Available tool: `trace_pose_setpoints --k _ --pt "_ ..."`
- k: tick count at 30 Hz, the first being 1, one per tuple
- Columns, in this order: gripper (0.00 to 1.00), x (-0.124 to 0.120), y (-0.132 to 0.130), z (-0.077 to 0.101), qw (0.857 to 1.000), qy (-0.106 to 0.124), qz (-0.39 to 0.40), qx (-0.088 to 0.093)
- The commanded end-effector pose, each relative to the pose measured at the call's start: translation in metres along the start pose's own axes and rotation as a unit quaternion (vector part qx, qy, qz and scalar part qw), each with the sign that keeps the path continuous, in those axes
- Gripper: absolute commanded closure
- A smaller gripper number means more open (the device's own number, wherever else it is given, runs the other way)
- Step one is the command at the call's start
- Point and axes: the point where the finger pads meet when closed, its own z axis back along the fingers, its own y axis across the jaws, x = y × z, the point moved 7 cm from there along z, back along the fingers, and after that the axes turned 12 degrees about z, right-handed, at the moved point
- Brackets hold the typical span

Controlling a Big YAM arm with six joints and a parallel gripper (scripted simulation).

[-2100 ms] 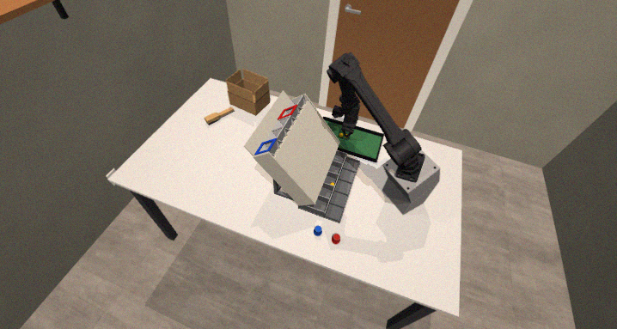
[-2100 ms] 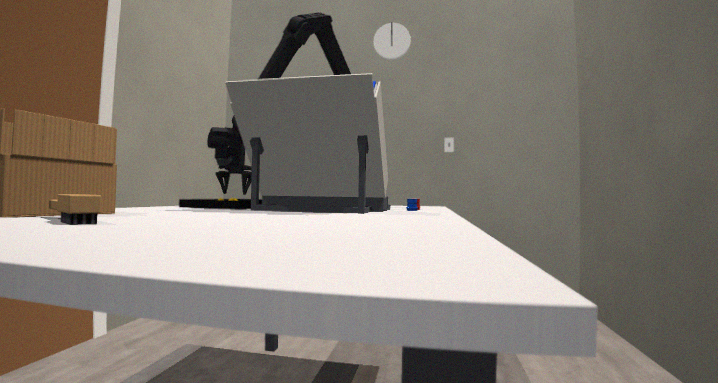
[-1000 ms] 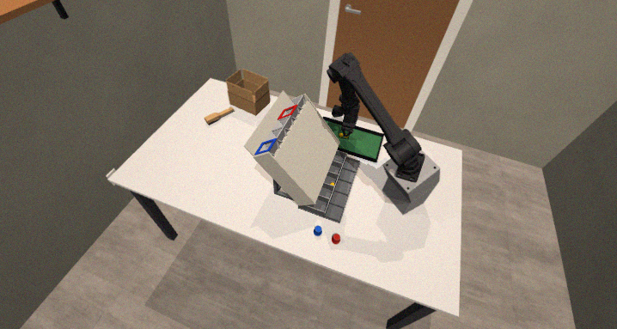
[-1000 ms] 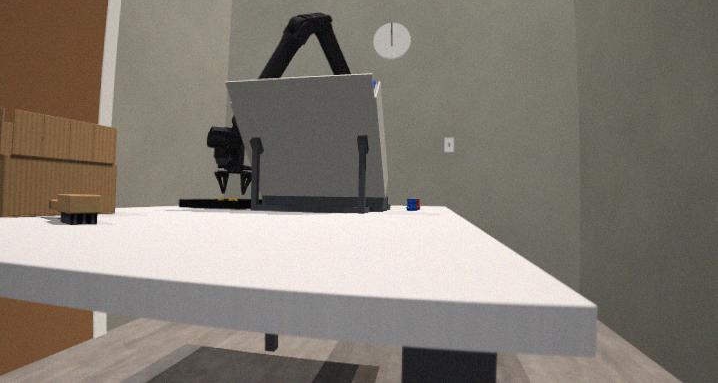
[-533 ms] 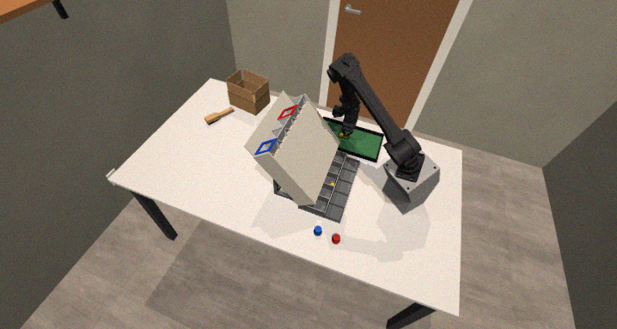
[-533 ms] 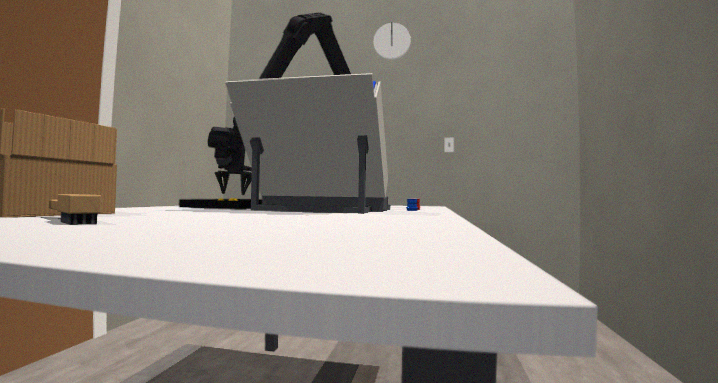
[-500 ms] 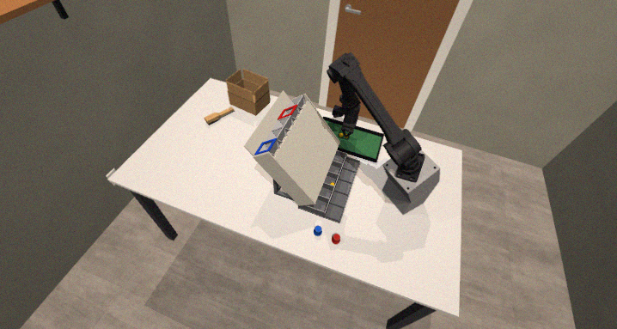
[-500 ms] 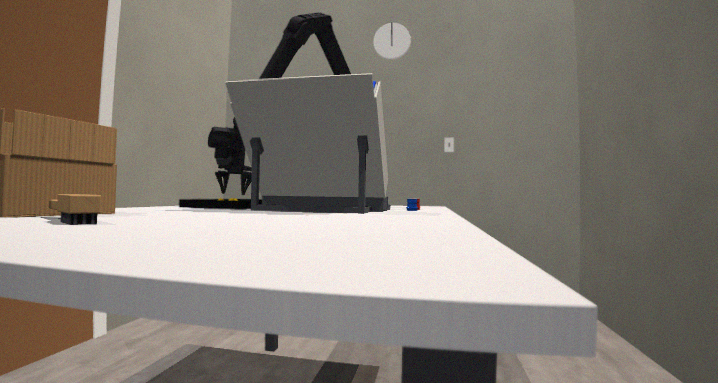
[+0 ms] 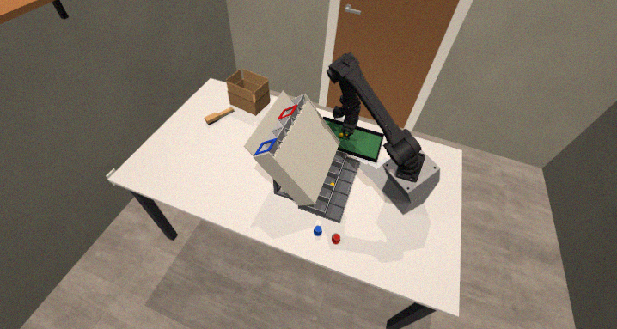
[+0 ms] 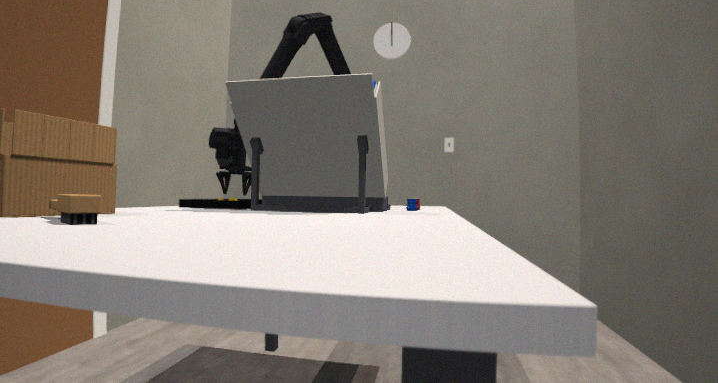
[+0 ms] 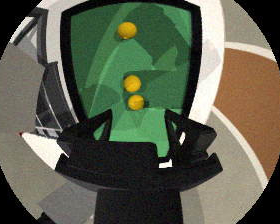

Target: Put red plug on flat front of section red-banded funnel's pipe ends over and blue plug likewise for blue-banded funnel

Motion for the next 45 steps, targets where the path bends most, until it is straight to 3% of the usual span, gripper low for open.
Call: trace_pose_setpoints --k 1,8,40,45 --pt "0.2 0.0081 0.0035 -0.0105 1.0 0.007 0.004 0.011" --pt "0.2 0.009 0.0037 -0.0121 1.0 0.012 0.002 0.018" --pt "0.2 0.0069 0.0068 -0.018 1.0 -0.004 -0.004 -0.003" --pt "0.2 0.0065 0.0071 -0.0185 1.0 -0.001 -0.003 0.001"
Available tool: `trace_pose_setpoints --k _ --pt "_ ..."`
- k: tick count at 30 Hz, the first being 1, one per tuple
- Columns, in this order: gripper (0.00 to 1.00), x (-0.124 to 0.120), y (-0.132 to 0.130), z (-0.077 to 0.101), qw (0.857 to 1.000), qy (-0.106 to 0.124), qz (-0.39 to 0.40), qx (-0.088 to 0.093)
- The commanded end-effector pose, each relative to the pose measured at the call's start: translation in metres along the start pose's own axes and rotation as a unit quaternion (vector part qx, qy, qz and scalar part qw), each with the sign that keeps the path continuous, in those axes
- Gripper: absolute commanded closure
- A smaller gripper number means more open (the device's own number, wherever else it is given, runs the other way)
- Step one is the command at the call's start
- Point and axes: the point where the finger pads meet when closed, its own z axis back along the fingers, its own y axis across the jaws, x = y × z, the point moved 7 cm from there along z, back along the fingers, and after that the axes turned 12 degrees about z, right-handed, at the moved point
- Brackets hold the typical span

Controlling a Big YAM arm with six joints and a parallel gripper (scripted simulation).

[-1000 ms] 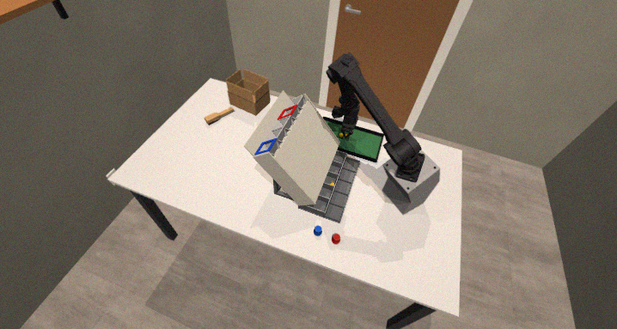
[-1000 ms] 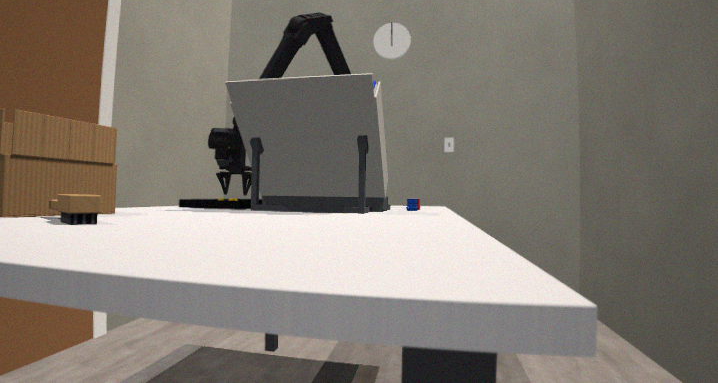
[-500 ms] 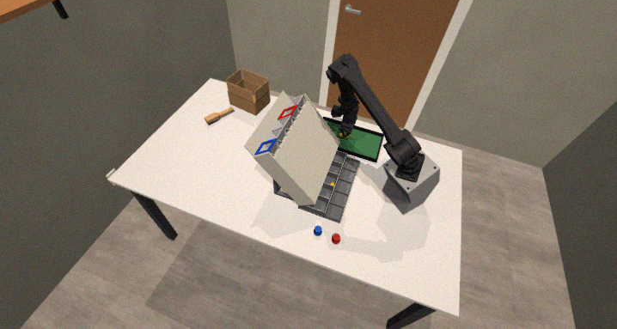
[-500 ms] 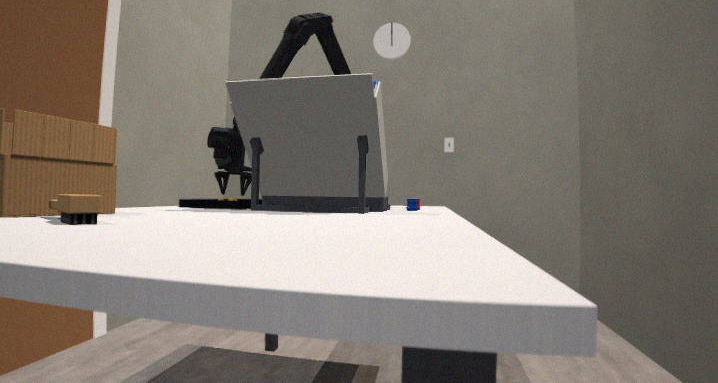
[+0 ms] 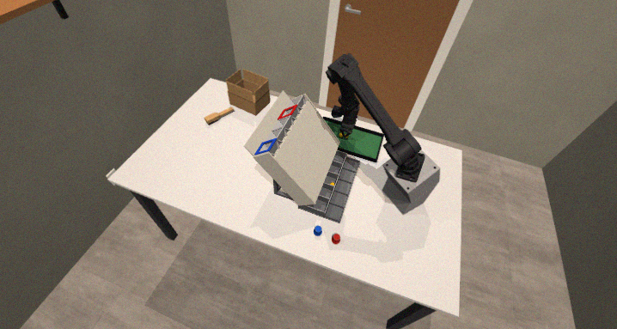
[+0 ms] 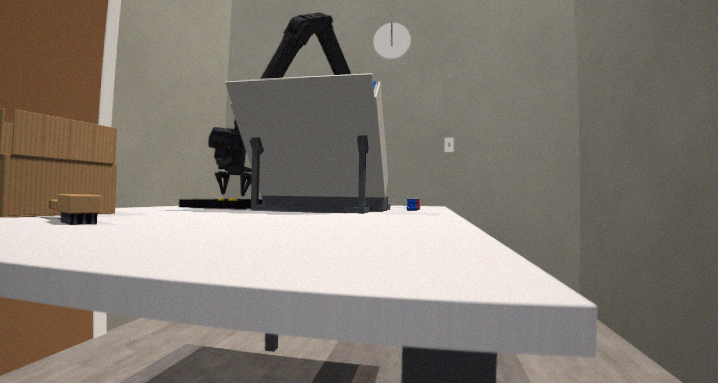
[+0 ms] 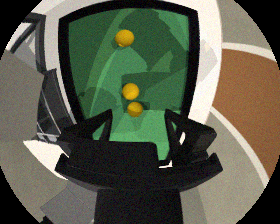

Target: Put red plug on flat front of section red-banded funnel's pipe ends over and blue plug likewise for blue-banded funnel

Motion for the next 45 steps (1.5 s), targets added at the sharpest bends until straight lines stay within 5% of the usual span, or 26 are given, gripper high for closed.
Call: trace_pose_setpoints --k 1,14,31,45 --pt "0.2 -0.002 0.009 -0.016 1.0 0.011 0.002 0.015" --pt "0.2 -0.004 0.011 -0.017 0.999 0.023 0.007 0.03" --pt "0.2 -0.002 0.001 -0.025 1.0 0.009 -0.005 0.012" --pt "0.2 0.0 0.003 -0.036 0.999 0.022 0.006 0.029"
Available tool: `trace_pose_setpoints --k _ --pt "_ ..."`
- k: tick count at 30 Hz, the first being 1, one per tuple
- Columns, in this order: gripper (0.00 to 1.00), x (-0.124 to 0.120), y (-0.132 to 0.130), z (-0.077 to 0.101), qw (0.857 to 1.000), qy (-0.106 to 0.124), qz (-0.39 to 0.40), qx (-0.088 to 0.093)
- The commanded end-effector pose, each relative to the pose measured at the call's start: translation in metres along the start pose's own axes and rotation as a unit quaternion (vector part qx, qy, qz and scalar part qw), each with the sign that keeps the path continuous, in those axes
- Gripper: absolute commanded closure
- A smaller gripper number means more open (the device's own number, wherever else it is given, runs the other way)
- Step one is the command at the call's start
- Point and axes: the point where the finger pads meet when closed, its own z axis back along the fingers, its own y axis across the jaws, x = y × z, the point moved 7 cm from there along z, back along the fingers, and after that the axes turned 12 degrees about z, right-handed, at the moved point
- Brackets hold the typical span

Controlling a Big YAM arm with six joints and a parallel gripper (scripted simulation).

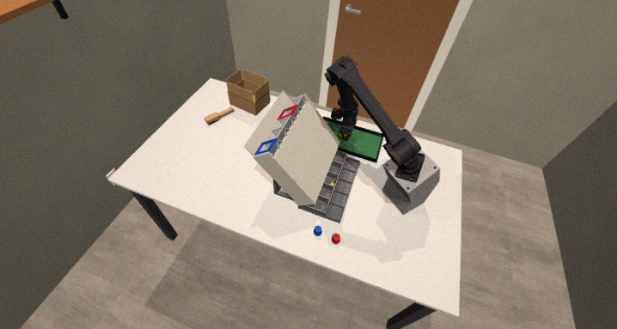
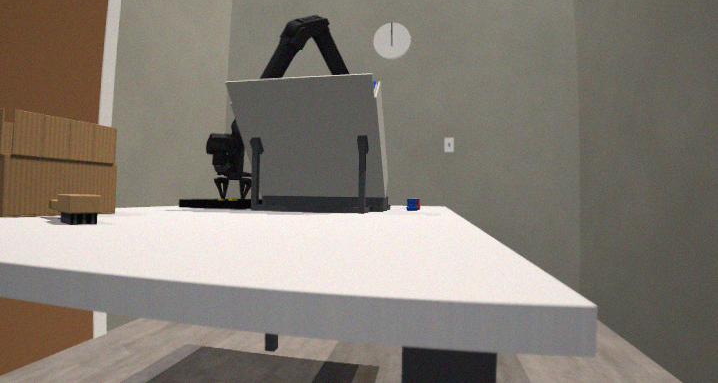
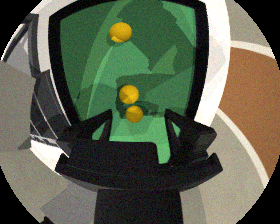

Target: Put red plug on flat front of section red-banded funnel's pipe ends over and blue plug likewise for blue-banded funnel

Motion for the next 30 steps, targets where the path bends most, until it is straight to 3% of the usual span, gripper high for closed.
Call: trace_pose_setpoints --k 1,18,30 --pt "0.2 0.0021 0.0047 -0.0187 1.0 0.011 0.012 0.014" --pt "0.2 -0.0017 0.0097 -0.024 1.0 -0.003 0.002 -0.003" --pt "0.2 -0.0044 0.013 -0.0258 1.0 0.006 0.009 0.009"
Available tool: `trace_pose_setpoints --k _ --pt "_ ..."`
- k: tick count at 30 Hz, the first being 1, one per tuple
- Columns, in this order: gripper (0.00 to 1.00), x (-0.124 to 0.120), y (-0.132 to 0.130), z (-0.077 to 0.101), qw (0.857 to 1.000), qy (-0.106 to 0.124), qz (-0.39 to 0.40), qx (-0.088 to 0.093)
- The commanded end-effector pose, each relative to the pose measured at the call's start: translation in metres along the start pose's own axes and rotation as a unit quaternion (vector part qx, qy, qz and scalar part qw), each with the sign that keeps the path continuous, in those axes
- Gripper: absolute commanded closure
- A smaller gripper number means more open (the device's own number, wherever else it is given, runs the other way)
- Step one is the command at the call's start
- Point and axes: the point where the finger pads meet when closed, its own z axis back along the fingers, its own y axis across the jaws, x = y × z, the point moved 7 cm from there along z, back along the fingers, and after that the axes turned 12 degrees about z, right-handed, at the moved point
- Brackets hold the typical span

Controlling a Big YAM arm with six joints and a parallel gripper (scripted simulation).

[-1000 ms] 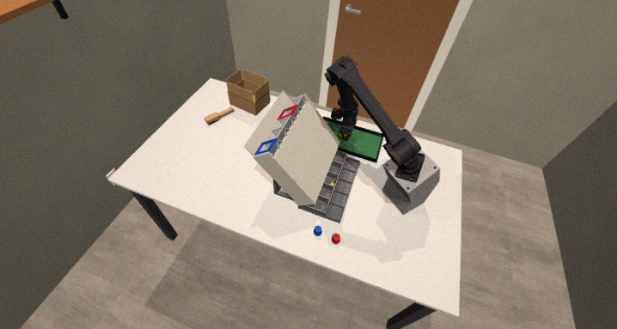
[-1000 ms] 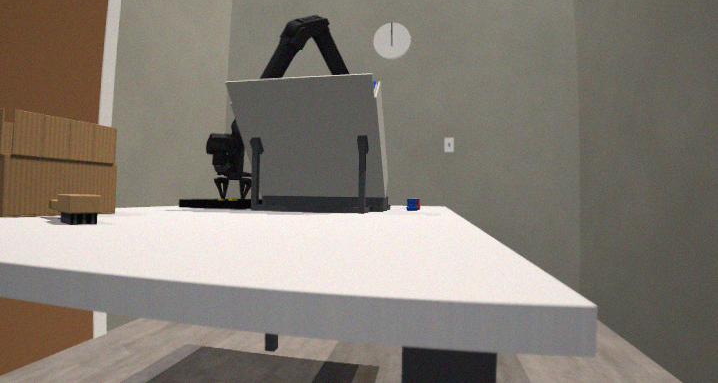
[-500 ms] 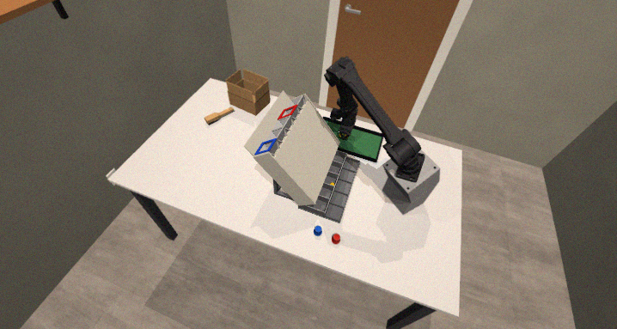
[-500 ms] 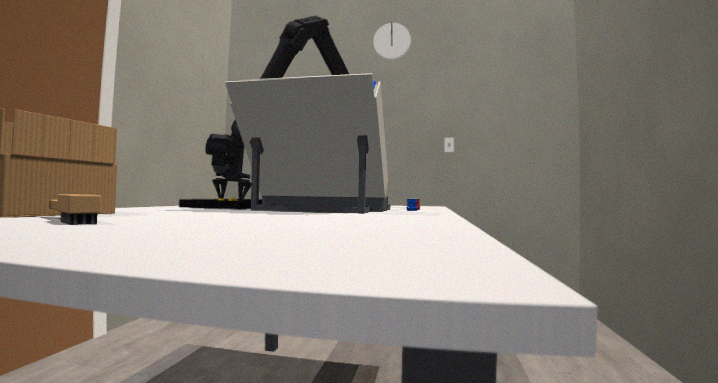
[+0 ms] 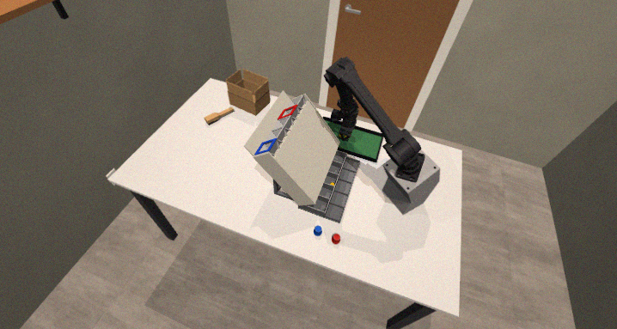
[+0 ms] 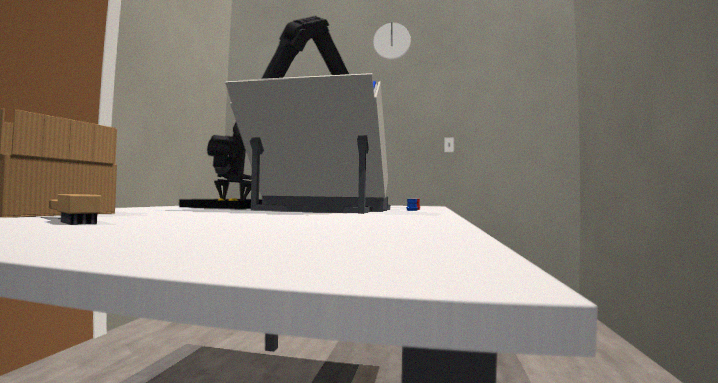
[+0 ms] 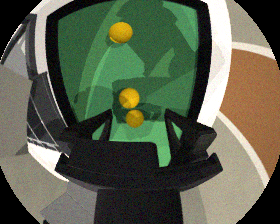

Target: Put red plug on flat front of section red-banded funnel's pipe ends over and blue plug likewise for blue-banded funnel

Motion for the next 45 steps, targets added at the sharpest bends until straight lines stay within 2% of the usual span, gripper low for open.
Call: trace_pose_setpoints --k 1,7,24,25,45 --pt "0.2 -0.006 0.012 -0.018 1.0 0.015 0.008 0.019" --pt "0.2 -0.007 0.013 -0.019 0.999 0.018 0.012 0.024" --pt "0.2 -0.011 0.017 -0.019 1.0 0.001 0.002 0.002" --pt "1.0 -0.004 0.003 -0.001 1.0 -0.009 0.005 -0.009" --pt "1.0 -0.005 0.004 -0.001 1.0 -0.01 0.003 -0.01"
